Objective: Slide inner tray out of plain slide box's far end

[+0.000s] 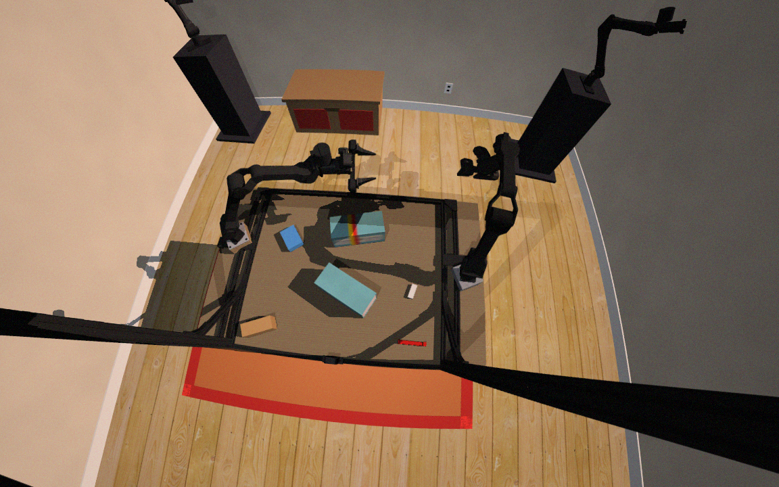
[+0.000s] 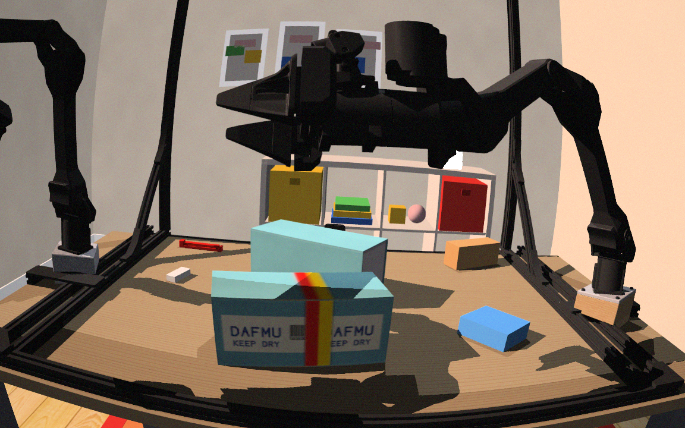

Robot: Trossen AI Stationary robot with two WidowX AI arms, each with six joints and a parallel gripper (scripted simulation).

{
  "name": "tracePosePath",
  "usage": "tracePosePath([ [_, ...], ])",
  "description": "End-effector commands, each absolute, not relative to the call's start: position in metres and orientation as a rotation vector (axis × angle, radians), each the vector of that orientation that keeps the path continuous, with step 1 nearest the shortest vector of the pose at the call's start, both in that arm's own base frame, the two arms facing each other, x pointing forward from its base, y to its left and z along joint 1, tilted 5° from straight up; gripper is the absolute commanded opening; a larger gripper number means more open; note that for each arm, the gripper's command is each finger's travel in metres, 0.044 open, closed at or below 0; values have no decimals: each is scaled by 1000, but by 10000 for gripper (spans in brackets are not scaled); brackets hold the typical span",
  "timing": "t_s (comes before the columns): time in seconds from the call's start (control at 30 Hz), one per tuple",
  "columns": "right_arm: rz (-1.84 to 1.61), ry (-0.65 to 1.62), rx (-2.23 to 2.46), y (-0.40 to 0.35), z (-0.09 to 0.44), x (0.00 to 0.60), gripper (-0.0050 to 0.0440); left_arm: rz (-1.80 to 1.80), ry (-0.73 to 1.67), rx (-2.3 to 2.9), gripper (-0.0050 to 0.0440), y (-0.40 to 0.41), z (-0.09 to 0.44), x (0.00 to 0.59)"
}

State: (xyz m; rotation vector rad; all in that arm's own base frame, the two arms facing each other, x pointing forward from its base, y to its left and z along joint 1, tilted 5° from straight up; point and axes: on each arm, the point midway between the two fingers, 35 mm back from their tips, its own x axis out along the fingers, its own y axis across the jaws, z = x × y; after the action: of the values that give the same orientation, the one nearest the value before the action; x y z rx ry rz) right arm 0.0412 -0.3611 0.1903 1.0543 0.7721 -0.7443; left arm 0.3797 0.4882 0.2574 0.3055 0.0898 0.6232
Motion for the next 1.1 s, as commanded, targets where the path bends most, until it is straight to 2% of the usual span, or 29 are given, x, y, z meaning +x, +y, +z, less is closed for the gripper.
tracePosePath([
  [0.0,-744,772,1054,-361,190,41,440,623,90,305,440,488,257,380],
  [0.53,-744,772,1054,-361,190,41,440,623,90,305,440,488,257,380],
  [0.73,-587,898,867,-359,188,85,296,582,105,274,296,463,251,393],
  [0.77,-561,916,837,-358,187,92,296,575,108,269,296,459,250,395],
  [0.83,-507,951,773,-355,186,107,248,561,113,259,248,451,247,400],
  [0.93,-423,1001,676,-351,185,129,224,540,122,244,224,438,244,405],
  [1.0,-368,1030,612,-347,184,143,176,527,127,234,176,430,241,409],
  [1.07,-341,1044,580,-345,184,150,176,520,130,229,176,426,240,410],
])
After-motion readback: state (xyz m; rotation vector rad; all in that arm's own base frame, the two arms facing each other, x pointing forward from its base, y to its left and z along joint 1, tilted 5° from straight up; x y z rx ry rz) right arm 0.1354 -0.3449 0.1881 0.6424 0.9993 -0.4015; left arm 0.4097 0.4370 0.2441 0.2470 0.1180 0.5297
